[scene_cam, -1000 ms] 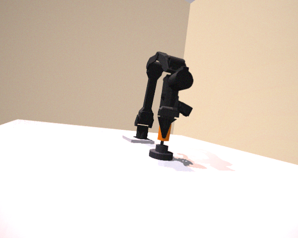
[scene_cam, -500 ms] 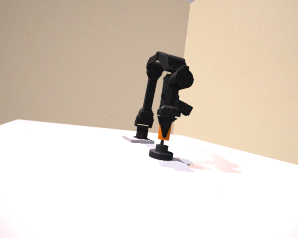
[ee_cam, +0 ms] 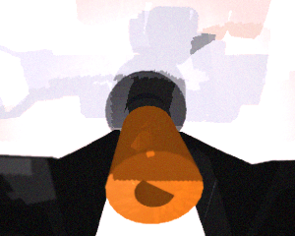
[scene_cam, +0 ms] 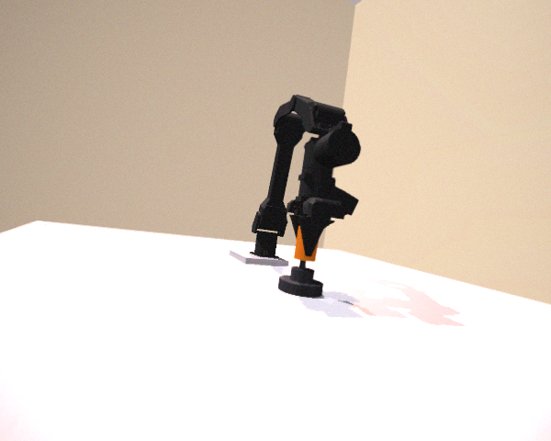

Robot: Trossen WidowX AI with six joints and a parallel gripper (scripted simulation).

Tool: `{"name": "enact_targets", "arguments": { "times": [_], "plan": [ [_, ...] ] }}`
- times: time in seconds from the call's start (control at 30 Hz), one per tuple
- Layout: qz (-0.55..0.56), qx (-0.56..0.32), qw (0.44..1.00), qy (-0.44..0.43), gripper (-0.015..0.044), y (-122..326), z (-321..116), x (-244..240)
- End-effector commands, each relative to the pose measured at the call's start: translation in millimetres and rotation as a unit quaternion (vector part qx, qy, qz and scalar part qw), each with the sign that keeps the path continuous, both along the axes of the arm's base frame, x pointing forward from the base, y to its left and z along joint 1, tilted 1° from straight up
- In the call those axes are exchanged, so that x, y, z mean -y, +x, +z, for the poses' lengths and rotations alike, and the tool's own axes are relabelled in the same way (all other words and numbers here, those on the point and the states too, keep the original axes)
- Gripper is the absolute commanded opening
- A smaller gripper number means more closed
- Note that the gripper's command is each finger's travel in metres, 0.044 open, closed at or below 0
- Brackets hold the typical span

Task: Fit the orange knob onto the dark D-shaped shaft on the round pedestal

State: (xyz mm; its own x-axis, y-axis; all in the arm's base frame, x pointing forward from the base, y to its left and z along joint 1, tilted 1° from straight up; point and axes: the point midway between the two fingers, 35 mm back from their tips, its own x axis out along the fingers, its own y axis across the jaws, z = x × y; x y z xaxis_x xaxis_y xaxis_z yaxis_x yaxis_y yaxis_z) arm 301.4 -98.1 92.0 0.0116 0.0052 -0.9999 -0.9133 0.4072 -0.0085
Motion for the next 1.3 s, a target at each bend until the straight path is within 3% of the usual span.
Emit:
{"name": "enact_targets", "arguments": {
  "times": [0.0, 0.37, 0.6, 1.27],
  "plan": [
    [0.003, 0.001, 1.0, -0.002, 0.0, 0.9, -0.2, 0.6],
    [0.007, 0.001, 1.0, -0.002, 0.0, 1.4, 4.1, 0.7],
    [0.107, 0.001, 0.994, -0.003, 0.0, 0.6, 2.6, 0.5],
    [0.107, 0.001, 0.994, -0.003, 0.0, 0.6, 2.3, 0.6]
  ]
}}
